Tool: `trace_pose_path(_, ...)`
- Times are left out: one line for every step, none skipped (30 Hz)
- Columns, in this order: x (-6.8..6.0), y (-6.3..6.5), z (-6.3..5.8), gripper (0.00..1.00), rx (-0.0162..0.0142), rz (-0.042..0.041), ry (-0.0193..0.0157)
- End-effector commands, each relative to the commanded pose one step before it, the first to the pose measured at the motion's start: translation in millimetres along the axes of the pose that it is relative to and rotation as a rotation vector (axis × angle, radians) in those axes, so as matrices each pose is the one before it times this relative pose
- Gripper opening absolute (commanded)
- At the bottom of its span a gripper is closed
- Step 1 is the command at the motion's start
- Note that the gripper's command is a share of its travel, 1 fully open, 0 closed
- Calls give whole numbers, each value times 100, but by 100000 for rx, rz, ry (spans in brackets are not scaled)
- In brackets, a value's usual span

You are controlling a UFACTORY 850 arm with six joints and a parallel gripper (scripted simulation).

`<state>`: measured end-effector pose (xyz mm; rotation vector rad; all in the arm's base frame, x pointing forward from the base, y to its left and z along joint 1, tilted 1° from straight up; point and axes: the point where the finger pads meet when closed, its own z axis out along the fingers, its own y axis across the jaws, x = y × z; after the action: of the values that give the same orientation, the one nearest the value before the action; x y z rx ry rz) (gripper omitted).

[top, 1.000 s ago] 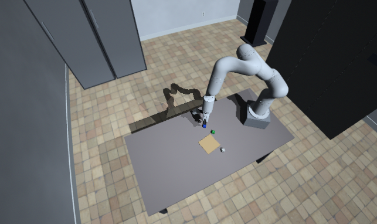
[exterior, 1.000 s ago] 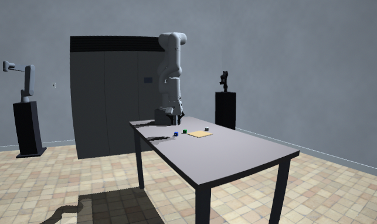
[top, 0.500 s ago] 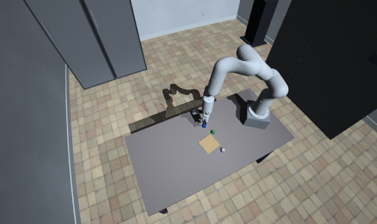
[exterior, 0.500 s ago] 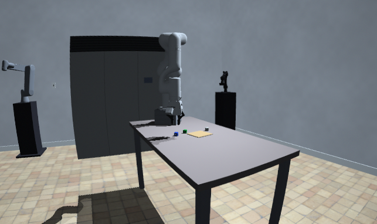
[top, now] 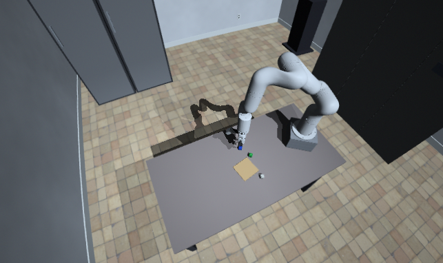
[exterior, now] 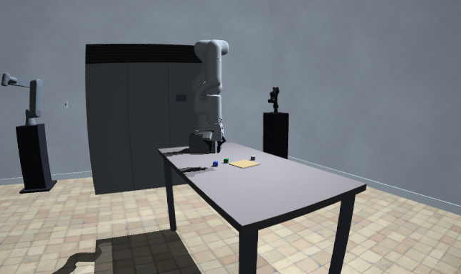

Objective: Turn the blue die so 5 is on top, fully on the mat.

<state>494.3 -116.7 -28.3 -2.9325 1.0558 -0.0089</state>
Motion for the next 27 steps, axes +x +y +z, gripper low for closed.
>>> trace_pose_path(82,-40,-37,42,-29,0,172)
trace_pose_path(0,0,20,42,-11,1,1)
trace_pose_path(0,0,27,42,-15,2,1)
trace_pose_path(0,-1,34,42,-19,2,1)
trace_pose_path(1,-1,42,42,-23,2,1)
trace_pose_path(1,-1,51,42,-28,3,2)
trace_pose_path(1,-1,60,42,-32,3,2)
trace_pose_path(1,-1,69,42,-37,4,2)
trace_pose_path(1,-1,78,42,-42,4,2)
trace_pose_path(1,-2,91,42,-30,3,2)
trace_pose_path(1,-2,109,42,1,0,0)
trace_pose_path(1,-2,119,42,0,0,0)
trace_pose_path(1,-2,129,42,-1,0,0)
trace_pose_path(2,-2,138,42,0,0,0)
trace_pose_path(0,0,0,42,0,0,0)
trace_pose_path(0,0,0,42,0,0,0)
trace_pose_path(2,-3,147,42,1,0,0)
trace_pose_path(2,-3,156,42,0,0,0)
trace_pose_path(2,-3,164,42,0,0,0)
trace_pose_path(2,-3,171,42,1,0,0)
trace_pose_path(2,-3,178,42,-1,0,0)
trace_pose_path(2,-4,183,42,1,0,0)
trace_pose_path(2,-3,188,42,0,0,0)
trace_pose_path(2,-3,189,42,-1,0,0)
trace_pose_path(2,-4,180,42,1,0,0)
trace_pose_path(2,-3,183,42,-1,0,0)
trace_pose_path(2,-3,173,42,0,0,0)
